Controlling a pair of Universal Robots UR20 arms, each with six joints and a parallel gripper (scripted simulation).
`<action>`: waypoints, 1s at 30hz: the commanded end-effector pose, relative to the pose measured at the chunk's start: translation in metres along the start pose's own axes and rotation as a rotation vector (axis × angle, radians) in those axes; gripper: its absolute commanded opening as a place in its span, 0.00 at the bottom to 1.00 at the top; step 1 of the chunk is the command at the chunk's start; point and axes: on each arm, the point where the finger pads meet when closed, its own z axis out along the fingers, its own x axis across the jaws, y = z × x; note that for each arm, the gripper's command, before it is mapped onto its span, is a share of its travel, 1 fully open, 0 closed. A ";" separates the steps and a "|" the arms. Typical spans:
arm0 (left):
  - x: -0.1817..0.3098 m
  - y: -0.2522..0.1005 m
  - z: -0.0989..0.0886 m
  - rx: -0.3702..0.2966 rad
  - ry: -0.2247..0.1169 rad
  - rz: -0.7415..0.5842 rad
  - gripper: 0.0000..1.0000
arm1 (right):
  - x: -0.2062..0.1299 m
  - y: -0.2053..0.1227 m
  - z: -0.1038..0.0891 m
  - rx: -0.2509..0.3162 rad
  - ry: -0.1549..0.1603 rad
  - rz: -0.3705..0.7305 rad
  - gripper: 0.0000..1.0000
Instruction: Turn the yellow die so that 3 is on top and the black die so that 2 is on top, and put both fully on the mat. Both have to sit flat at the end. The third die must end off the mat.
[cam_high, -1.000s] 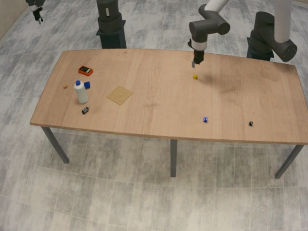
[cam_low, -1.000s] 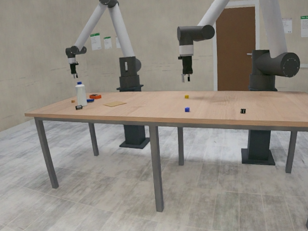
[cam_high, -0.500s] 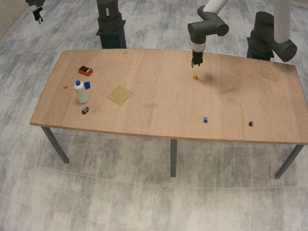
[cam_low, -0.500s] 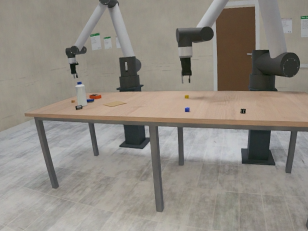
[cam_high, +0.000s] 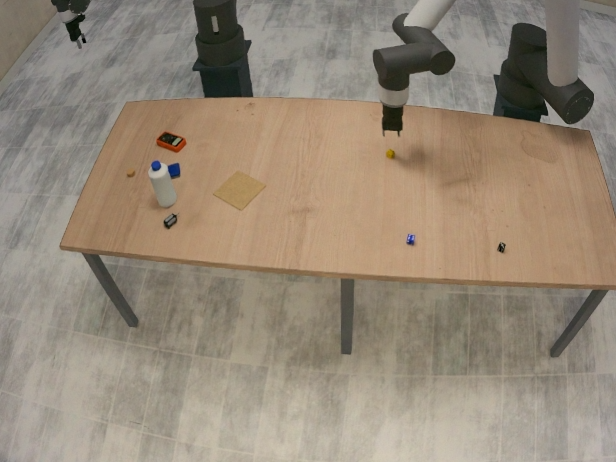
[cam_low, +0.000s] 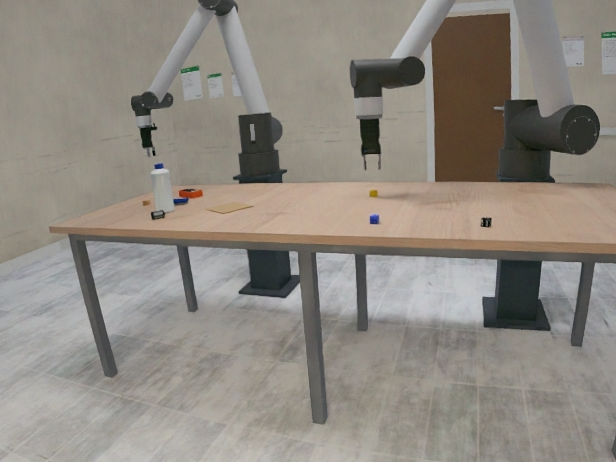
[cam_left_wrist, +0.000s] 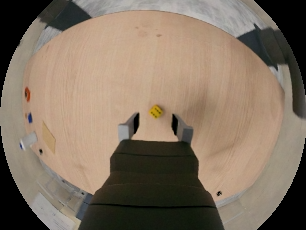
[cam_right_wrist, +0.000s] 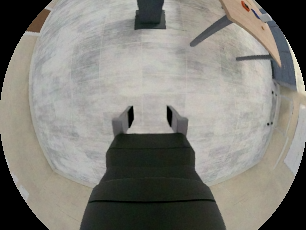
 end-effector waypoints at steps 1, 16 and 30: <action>0.000 0.001 0.004 0.003 -0.003 0.174 1.00 | 0.000 0.001 -0.001 -0.001 0.000 0.000 1.00; 0.000 0.004 0.017 0.003 -0.004 0.553 1.00 | 0.000 0.001 -0.001 -0.001 0.000 0.000 1.00; 0.000 0.007 0.022 0.002 -0.004 0.716 0.79 | 0.000 0.001 -0.001 -0.001 0.000 0.000 1.00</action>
